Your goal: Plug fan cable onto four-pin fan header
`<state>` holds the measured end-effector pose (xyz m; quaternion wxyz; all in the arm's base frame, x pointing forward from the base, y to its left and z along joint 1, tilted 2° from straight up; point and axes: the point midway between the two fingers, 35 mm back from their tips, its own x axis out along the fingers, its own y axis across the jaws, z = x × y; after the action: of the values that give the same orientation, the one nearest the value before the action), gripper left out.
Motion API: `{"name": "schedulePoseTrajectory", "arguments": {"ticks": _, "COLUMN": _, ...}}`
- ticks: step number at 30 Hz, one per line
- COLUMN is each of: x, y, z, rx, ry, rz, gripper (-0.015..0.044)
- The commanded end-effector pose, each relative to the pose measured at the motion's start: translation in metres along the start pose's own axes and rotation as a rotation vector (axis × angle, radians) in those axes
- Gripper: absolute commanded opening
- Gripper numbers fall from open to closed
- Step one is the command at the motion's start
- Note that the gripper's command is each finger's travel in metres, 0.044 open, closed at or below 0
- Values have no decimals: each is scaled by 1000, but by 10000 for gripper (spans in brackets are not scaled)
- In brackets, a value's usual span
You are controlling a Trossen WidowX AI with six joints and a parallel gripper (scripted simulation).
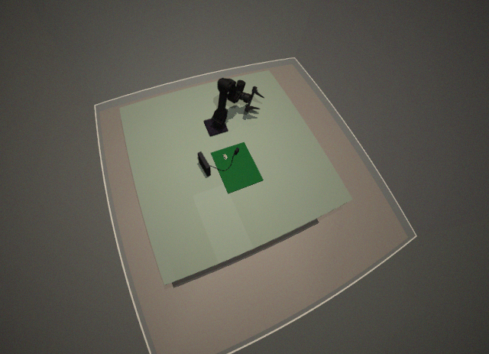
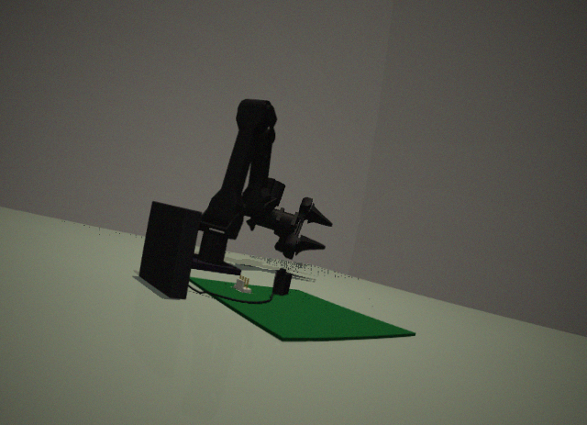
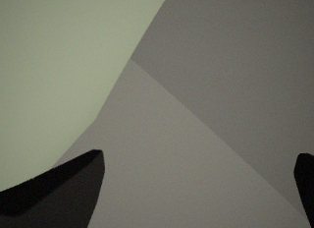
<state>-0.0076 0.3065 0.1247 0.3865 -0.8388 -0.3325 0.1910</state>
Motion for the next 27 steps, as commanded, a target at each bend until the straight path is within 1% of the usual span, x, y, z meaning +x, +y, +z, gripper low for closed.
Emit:
{"name": "schedulePoseTrajectory", "arguments": {"ticks": 1, "x": 0, "y": 0, "z": 0, "rx": 0, "ry": 0, "rz": 0, "gripper": 426}}
{"name": "schedulePoseTrajectory", "arguments": {"ticks": 2, "x": 0, "y": 0, "z": 0, "rx": 0, "ry": 0, "rz": 0, "gripper": 440}}
{"name": "schedulePoseTrajectory", "arguments": {"ticks": 4, "x": 8, "y": 0, "z": -1, "rx": 33, "ry": 4, "rz": 16, "gripper": 440}}
{"name": "schedulePoseTrajectory", "arguments": {"ticks": 10, "x": 77, "y": 17, "z": -24, "rx": 346, "ry": 57, "rz": 187, "gripper": 440}}
{"name": "schedulePoseTrajectory", "arguments": {"ticks": 13, "x": 106, "y": 35, "z": -46, "rx": 503, "ry": 108, "rz": 291, "gripper": 440}}
{"name": "schedulePoseTrajectory", "arguments": {"ticks": 16, "x": 127, "y": 61, "z": -75, "rx": 631, "ry": 178, "rz": 401, "gripper": 440}}
{"name": "schedulePoseTrajectory", "arguments": {"ticks": 22, "x": 150, "y": 102, "z": -128, "rx": 980, "ry": 348, "rz": 586, "gripper": 440}}
{"name": "schedulePoseTrajectory", "arguments": {"ticks": 27, "x": 149, "y": 143, "z": -184, "rx": 1375, "ry": 602, "rz": 745, "gripper": 440}}
